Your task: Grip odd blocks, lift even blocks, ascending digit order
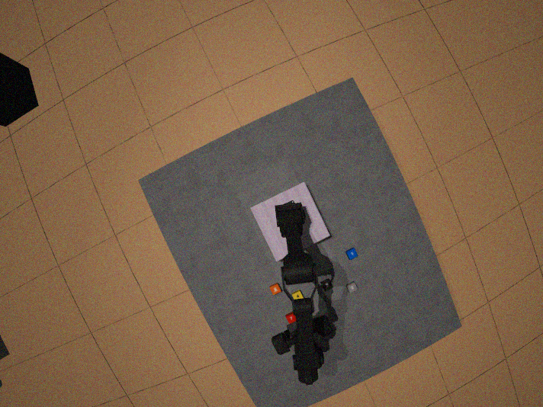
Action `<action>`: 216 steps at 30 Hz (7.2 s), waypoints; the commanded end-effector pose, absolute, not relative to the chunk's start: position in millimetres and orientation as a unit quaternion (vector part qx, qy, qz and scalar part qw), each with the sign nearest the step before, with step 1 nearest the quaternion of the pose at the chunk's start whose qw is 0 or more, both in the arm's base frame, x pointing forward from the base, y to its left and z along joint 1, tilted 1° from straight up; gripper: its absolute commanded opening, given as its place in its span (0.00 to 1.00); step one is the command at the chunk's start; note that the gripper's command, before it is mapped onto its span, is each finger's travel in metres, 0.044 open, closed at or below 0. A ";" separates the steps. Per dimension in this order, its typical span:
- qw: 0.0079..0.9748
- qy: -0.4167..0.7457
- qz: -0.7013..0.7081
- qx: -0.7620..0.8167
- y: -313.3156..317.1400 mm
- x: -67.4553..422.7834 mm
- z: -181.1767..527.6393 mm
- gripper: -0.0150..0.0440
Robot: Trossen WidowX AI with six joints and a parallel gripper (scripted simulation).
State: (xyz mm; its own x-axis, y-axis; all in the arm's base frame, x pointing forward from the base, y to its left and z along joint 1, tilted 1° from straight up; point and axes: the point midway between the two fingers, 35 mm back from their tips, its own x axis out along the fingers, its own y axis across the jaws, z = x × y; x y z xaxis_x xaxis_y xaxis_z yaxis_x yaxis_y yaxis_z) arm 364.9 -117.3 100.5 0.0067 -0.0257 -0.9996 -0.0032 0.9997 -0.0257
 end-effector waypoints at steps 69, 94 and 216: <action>0.708 0.706 0.010 -0.013 151.4 228.0 -23.0 0.46; 0.708 0.706 0.010 -0.013 151.4 228.0 -23.0 0.46; 0.712 0.702 0.009 -0.014 115.8 357.7 -19.9 0.46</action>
State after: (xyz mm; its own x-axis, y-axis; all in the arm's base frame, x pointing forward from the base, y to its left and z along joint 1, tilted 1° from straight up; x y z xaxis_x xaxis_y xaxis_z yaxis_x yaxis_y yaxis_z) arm 358.2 116.3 -17.6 0.0178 -0.0039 -0.9998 -0.0273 0.9996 -0.0044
